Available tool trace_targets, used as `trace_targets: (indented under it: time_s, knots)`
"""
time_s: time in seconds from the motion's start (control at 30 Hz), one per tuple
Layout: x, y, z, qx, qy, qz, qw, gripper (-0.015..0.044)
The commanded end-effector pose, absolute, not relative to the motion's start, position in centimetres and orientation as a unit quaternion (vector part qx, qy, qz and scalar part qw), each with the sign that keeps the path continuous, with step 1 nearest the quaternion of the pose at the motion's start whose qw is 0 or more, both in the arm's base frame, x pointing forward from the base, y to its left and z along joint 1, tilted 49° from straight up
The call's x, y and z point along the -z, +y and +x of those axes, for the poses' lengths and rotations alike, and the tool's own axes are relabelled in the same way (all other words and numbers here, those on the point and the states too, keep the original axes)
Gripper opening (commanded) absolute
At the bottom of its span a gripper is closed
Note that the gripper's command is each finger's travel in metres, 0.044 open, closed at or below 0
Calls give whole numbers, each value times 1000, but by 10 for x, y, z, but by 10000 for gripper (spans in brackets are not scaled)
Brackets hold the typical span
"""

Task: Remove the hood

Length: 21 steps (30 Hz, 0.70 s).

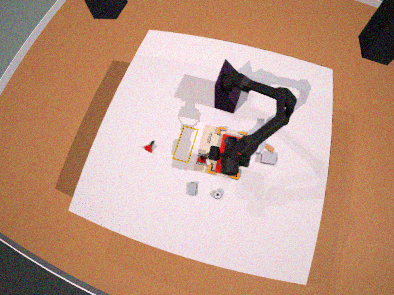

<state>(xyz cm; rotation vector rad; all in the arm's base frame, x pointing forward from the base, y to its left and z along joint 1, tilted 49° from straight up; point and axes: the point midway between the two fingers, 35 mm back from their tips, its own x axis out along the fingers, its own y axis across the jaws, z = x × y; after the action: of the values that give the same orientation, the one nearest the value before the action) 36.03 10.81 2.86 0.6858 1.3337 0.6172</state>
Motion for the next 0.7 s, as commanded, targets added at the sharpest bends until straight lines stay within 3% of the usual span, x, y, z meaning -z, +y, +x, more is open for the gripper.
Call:
trace_targets:
  time_s: [0.0, 0.6, 0.67]
  knots:
    - [-26, 109, 361, -273, 597, 307, 689, 440]
    - [-21, 116, 362, -273, 597, 307, 689, 440]
    - [-23, 115, 361, -276, 596, 307, 689, 387]
